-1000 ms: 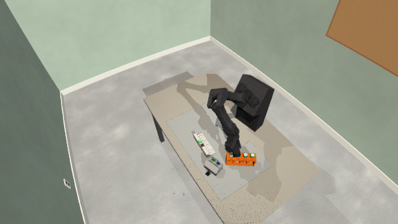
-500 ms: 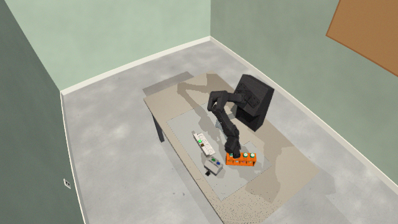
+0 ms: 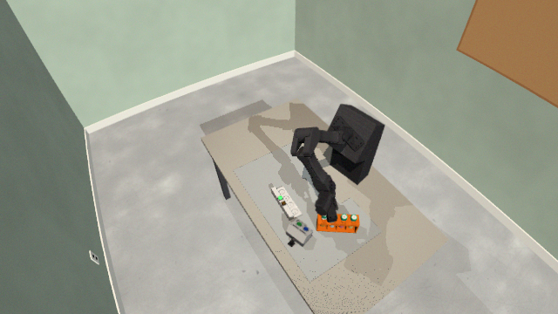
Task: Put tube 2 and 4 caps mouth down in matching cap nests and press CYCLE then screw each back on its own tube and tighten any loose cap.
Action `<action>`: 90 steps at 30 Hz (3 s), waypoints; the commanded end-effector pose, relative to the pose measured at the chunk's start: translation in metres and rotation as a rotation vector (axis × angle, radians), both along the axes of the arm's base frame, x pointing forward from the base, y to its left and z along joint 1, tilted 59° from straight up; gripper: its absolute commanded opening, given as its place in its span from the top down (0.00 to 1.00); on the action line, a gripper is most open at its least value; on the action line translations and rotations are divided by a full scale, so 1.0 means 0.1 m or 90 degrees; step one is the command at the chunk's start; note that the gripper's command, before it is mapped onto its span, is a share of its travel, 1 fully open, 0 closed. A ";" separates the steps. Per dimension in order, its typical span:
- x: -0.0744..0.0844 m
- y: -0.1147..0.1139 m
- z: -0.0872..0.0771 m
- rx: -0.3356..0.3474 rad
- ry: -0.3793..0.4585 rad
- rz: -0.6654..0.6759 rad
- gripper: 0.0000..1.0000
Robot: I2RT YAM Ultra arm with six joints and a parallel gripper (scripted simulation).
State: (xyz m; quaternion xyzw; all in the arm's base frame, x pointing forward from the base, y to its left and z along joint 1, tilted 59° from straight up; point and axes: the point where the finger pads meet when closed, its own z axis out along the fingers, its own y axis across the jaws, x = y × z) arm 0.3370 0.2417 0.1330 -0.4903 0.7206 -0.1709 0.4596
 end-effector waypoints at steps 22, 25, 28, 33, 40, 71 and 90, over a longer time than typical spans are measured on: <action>0.02 0.04 0.01 0.004 -0.002 0.004 1.00; 0.03 0.04 0.00 0.004 -0.003 0.004 1.00; 0.04 0.04 0.00 0.004 -0.003 0.004 1.00; 0.05 0.05 -0.01 0.004 -0.003 0.004 1.00; 0.07 0.05 -0.02 0.004 -0.003 0.004 1.00; 0.09 0.06 -0.04 0.089 0.019 -0.048 0.51; 0.13 0.07 -0.06 0.143 0.032 -0.082 1.00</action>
